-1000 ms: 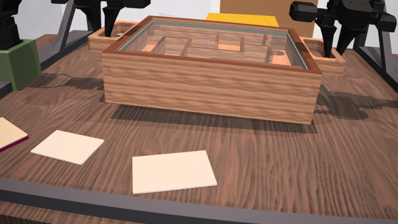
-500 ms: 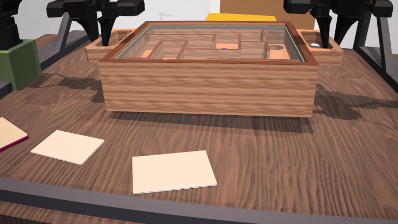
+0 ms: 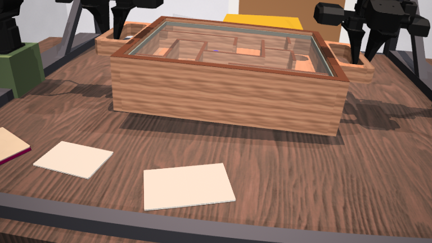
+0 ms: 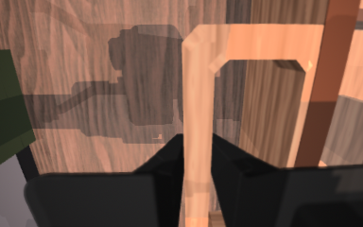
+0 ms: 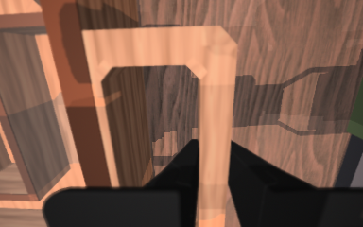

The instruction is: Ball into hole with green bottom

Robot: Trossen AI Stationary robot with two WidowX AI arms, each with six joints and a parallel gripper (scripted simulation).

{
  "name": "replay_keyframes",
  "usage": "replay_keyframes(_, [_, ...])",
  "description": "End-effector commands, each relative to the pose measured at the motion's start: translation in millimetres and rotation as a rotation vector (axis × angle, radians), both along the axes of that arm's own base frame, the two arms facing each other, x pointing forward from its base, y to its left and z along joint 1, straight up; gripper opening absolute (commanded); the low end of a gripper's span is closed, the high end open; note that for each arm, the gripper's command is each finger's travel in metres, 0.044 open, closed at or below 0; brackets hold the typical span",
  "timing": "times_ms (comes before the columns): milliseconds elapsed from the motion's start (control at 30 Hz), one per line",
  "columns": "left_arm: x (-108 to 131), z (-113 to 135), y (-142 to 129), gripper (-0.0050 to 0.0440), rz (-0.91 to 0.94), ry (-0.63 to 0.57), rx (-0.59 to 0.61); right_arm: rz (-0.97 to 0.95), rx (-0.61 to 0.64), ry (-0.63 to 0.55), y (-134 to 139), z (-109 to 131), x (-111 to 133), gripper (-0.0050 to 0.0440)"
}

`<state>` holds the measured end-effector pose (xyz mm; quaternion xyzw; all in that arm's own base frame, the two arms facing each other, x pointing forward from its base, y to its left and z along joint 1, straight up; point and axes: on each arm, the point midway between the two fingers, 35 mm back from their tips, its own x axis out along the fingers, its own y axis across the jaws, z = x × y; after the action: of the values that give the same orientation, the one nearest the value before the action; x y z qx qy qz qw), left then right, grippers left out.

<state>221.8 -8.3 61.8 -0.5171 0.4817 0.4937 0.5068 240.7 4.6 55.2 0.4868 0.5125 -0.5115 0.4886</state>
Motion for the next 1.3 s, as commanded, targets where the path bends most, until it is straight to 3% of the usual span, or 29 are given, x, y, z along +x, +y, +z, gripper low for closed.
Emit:
replay_keyframes(0, [4,9,-1,-0.0050,0.002,-0.046,0.006,-0.001,-0.005,-0.029,1,12,6,-0.0050])
replay_keyframes(567, [16,36,1,-0.0050,-0.002,0.090,-0.019,0.001,0.014,-0.150,0,-19,-6,-0.0050])
replay_keyframes(600, [5,24,0,-0.0050,-0.002,0.046,-0.015,0.001,0.012,-0.117,0,-4,3,-0.0050])
replay_keyframes(767, [6,25,-1,-0.0050,-0.001,0.035,-0.010,0.000,0.010,-0.105,0,-5,2,-0.0050])
replay_keyframes(1100, [-2,0,-1,-0.0050,0.002,-0.052,0.005,-0.001,-0.003,-0.009,1,17,10,-0.0050])
replay_keyframes(1200, [9,16,-1,-0.0050,0.002,-0.011,0.008,-0.001,-0.007,-0.049,1,3,-1,-0.0050])
replay_keyframes(1267, [7,12,-1,-0.0050,0.000,-0.008,-0.001,-0.002,-0.002,-0.054,1,7,2,-0.0050])
